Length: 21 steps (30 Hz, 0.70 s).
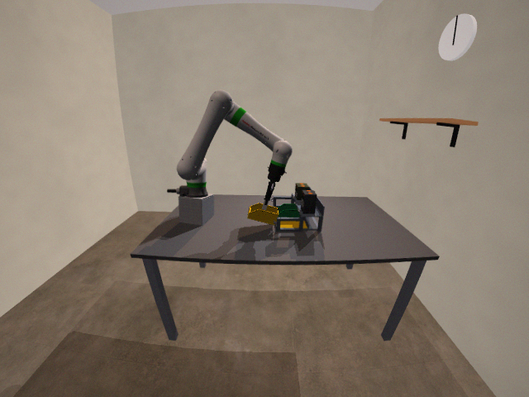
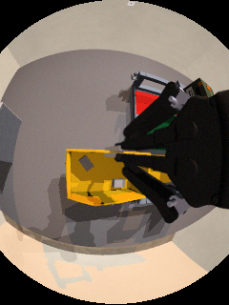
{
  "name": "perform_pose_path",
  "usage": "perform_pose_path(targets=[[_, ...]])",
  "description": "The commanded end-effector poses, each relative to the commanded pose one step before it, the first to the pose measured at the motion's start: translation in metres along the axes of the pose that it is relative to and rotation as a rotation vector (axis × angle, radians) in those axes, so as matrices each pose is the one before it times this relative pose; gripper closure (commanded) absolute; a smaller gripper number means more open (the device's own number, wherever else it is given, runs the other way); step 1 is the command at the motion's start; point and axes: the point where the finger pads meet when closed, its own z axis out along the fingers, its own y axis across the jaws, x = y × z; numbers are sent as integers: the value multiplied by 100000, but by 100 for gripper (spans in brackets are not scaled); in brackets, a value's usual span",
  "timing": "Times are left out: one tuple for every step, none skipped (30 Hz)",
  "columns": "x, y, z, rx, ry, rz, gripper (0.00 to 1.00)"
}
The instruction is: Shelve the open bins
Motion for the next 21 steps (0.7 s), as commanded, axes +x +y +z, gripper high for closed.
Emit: perform_pose_path(targets=[[-316,-9,-103,17,-34,7,100],[-86,0,-23,0,0,0,100],[0,0,0,0,0,0,100],[0,0,0,0,0,0,100],[-88,0,-24,0,0,0,100],[-91,0,-24,0,0,0,100],[-93,0,-25,0,0,0,100],[-95,0,-25,0,0,0,100],[-97,0,-26,0,0,0,100],[-99,0,-27,0,0,0,100],[-101,0,-27,0,0,0,100],[-103,0,-27,0,0,0,100],[-104,0,-28,0,0,0,100],[-106,0,-29,0,0,0,100],[-108,0,-29,0,0,0,100],[-109,0,-29,0,0,0,100],[-111,0,-30,0,0,0,100],[-112,0,-30,0,0,0,100],[-113,0,-30,0,0,0,100],[0,0,0,0,0,0,100],[0,0,0,0,0,0,100]])
